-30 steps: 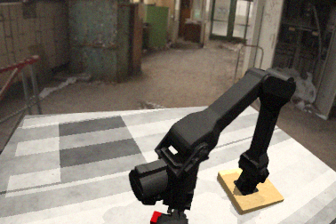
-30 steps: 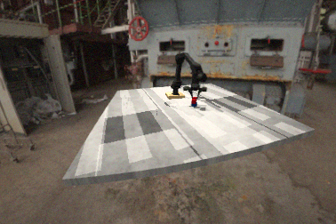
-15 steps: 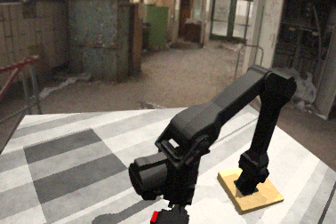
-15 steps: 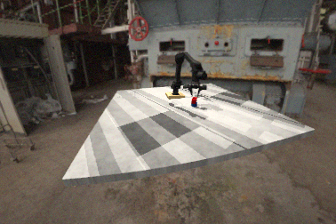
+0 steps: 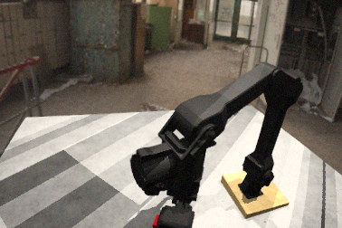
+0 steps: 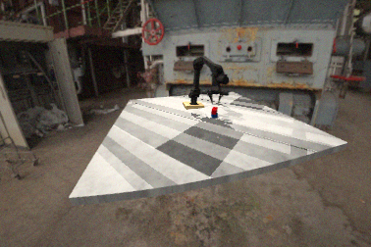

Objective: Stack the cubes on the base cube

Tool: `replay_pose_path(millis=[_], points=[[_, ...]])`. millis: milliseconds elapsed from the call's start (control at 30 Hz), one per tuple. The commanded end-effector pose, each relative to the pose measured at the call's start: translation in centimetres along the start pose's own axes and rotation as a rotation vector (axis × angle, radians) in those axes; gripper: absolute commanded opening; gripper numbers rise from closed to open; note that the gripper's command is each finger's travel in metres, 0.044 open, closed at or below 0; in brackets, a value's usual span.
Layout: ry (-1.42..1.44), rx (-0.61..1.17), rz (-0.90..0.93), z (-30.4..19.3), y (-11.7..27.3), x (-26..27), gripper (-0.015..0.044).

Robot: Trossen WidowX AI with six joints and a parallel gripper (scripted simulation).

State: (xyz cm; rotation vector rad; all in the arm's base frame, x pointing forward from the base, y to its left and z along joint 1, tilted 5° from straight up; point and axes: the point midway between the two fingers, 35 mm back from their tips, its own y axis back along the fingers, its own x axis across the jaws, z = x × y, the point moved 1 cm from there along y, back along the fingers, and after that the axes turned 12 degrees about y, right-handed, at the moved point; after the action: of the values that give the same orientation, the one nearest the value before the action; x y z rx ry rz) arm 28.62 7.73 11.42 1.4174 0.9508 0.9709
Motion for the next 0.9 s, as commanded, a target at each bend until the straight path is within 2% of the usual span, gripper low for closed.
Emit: replay_pose_path(millis=[0,400,633,700,867], points=[[0.005,-0.006,0.003,0.1,0.8,0.0,0.0205],[0.005,-0.006,0.003,0.1,2.4,0.0,0.0205],[0.000,-0.004,0.003,0.0,2.9,0.0,0.0389],[-0.001,-0.001,0.002,-0.4,2.6,0.8,0.0400],[-0.001,0.002,0.008,-4.0,2.9,6.5,0.0400]])
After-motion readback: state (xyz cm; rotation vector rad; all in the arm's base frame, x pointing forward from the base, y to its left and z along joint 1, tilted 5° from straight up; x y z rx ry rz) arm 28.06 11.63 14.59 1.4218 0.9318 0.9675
